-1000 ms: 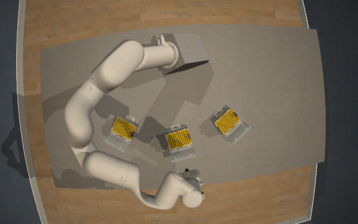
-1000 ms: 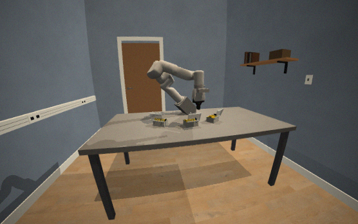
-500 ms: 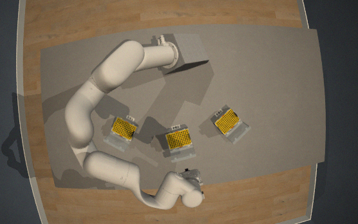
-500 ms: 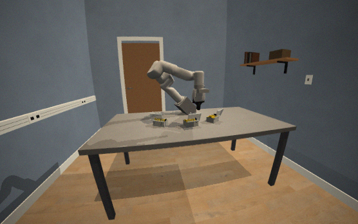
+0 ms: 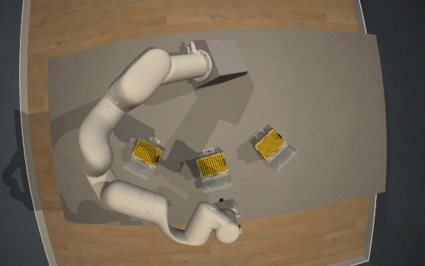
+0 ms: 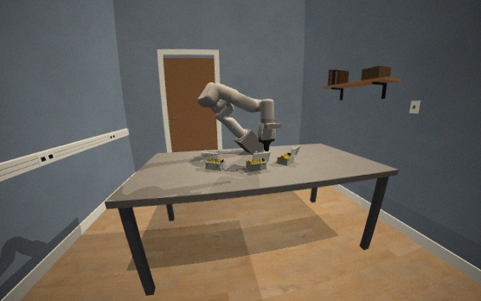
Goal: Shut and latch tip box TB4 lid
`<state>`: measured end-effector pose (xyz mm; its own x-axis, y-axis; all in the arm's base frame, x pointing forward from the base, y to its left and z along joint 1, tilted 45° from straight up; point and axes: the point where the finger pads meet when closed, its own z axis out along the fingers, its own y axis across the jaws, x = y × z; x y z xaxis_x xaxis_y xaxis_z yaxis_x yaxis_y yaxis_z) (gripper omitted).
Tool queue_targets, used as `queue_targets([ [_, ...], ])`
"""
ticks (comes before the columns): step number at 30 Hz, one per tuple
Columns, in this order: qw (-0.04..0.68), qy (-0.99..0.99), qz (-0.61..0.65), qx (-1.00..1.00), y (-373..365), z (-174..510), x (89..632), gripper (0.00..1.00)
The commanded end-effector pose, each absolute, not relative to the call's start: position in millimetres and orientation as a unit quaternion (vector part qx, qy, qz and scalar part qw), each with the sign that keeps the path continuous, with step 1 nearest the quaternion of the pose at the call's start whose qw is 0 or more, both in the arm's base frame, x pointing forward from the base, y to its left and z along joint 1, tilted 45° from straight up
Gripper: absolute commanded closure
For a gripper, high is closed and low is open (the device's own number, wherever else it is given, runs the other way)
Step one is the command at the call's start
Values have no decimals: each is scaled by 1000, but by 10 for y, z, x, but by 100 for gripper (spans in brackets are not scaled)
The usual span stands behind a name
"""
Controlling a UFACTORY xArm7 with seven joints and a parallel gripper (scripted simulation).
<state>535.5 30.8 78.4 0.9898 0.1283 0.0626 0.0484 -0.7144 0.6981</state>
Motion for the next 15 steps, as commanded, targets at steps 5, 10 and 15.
queue_targets([
  [5, 374, 49, 55, 925, 225, 685, 5386, 100],
  [10, 374, 49, 55, 925, 167, 625, 5397, 100],
  [15, 374, 49, 55, 925, 133, 590, 5404, 100],
])
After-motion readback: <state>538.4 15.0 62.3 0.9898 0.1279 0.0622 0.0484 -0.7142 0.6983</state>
